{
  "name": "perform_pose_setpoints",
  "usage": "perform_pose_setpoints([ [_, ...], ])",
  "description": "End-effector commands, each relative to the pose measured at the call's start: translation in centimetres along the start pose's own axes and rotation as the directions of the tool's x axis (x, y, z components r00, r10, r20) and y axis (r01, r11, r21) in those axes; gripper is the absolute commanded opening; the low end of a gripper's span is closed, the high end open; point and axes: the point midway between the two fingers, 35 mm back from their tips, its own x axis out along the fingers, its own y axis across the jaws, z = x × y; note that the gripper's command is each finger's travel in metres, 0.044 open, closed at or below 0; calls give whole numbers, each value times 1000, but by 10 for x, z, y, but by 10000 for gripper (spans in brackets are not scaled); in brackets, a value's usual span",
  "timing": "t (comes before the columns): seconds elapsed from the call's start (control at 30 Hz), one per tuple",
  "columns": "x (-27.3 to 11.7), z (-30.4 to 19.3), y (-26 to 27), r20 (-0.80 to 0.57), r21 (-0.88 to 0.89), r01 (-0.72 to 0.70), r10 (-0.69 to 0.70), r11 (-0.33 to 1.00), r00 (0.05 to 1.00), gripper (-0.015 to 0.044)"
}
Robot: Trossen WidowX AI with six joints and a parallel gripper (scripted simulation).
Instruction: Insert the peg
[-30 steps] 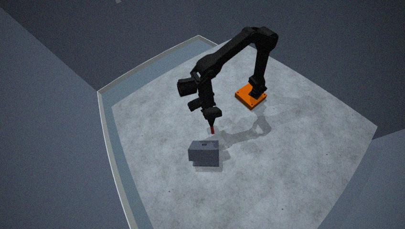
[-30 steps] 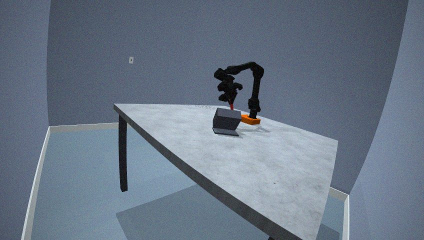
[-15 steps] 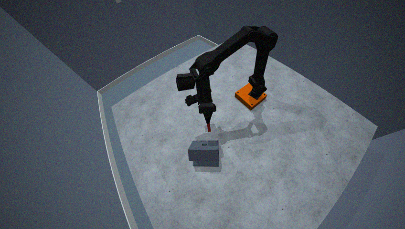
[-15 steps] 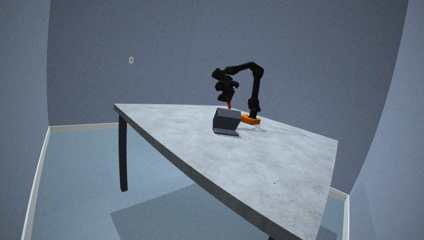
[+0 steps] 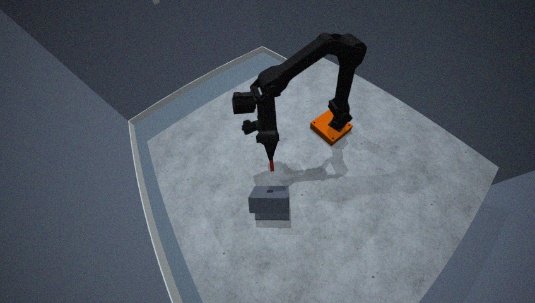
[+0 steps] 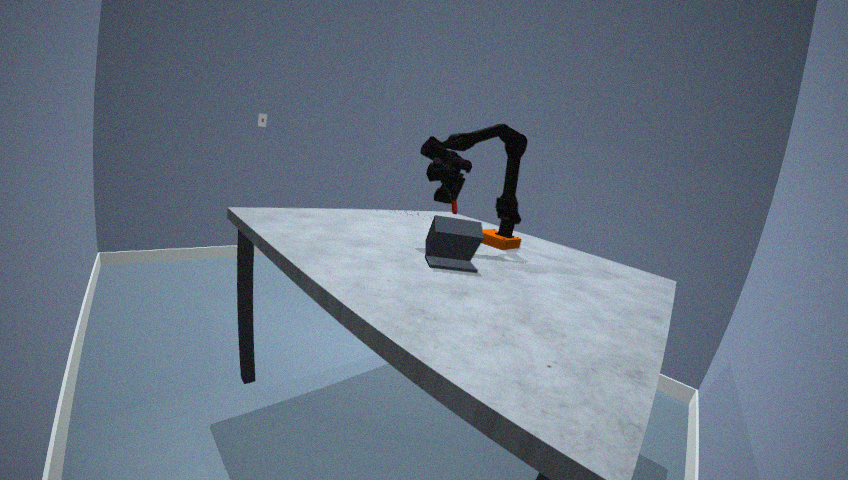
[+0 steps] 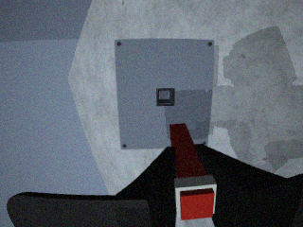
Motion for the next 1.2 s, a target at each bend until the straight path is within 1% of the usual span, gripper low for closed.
perform_pose_setpoints([
  [0.0,3,-1,-1,-2,17,-10,10,1000,1000,0],
  [0.9,38,9,-1,32,75,-67,64,995,997,0],
  [1.17,43,10,-1,34,84,-76,73,994,997,0],
])
